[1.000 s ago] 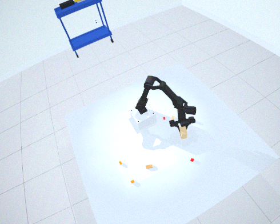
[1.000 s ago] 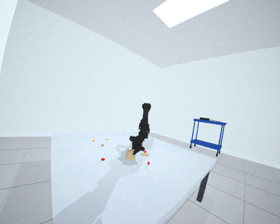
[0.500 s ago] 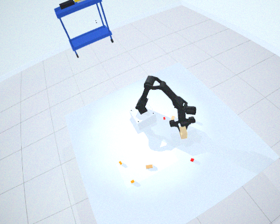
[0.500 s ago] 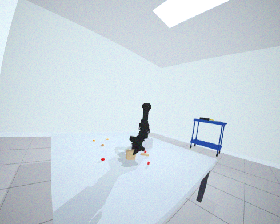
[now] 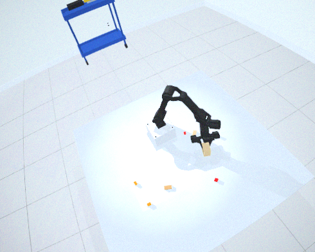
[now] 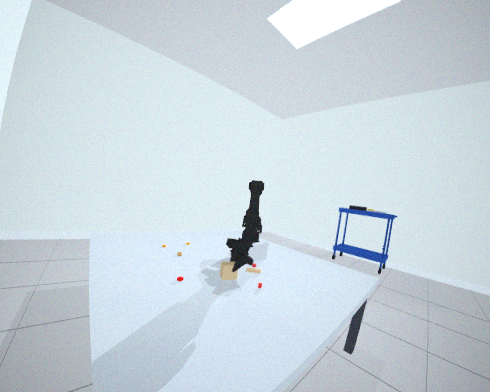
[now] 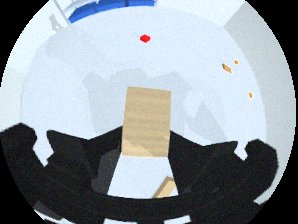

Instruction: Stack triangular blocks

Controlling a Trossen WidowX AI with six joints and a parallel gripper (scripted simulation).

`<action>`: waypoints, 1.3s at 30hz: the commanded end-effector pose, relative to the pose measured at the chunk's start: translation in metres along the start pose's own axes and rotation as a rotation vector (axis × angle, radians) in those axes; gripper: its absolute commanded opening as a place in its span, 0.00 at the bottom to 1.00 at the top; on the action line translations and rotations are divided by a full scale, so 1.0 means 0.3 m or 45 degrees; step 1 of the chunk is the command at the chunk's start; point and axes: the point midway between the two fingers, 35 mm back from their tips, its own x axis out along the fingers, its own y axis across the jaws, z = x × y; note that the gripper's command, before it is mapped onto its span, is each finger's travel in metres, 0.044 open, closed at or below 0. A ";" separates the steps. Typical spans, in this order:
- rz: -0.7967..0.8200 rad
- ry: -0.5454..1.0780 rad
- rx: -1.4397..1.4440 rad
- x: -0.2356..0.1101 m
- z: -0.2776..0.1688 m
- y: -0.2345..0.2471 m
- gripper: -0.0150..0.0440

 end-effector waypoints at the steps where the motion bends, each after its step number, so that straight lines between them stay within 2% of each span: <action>1: 0.000 -0.001 -0.001 0.000 0.000 0.000 0.25; 5: -0.003 -0.003 -0.006 0.001 0.000 -0.001 0.25; 22: 0.000 0.000 0.000 0.000 0.000 0.000 1.00; 31: 0.000 0.000 0.000 -0.009 0.000 0.002 1.00; 33: 0.001 0.002 0.000 -0.078 0.003 0.012 1.00; 37: 0.001 0.005 0.000 -0.296 0.002 0.012 1.00; 39: 0.001 0.005 0.000 -0.359 0.000 0.004 1.00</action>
